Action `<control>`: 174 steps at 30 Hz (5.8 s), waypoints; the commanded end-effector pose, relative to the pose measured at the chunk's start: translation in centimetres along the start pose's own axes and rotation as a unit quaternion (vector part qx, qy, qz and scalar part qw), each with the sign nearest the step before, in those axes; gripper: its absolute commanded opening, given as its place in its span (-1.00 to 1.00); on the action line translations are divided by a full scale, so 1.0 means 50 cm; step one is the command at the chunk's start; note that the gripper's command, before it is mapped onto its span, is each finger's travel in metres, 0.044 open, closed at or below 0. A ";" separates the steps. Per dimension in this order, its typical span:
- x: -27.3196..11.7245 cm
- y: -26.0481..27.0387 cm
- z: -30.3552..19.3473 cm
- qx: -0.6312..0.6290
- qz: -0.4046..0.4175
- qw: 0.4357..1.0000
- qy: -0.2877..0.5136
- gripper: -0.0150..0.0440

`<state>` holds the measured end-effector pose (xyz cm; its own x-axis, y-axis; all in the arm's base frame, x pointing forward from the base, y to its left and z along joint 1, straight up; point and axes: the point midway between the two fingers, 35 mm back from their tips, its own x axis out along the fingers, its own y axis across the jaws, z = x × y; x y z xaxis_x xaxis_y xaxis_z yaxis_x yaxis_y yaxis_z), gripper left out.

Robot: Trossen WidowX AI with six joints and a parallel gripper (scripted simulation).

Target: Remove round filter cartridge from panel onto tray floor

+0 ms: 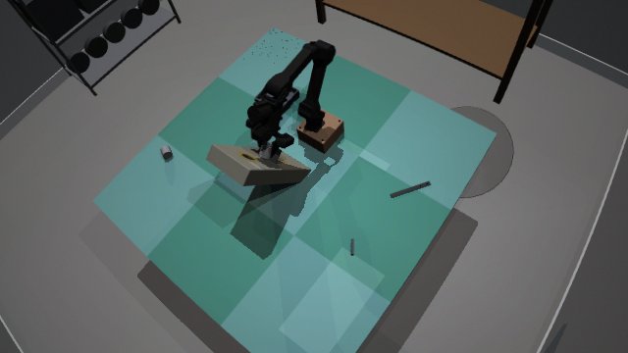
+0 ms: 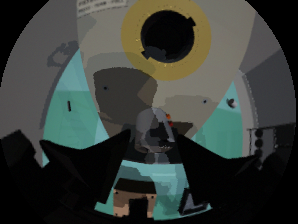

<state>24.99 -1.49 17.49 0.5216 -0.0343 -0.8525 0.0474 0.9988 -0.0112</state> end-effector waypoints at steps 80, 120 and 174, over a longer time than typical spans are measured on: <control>-0.176 -0.180 0.049 0.031 -0.021 0.999 0.008 -0.49; -0.229 -0.477 -0.191 0.458 -0.279 0.844 0.002 -0.49; -0.112 -0.532 -0.672 0.666 -0.407 0.625 0.004 -0.49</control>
<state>-7.78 -26.84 6.89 -0.1427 -0.5181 -0.8433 0.9659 -0.2587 -0.0045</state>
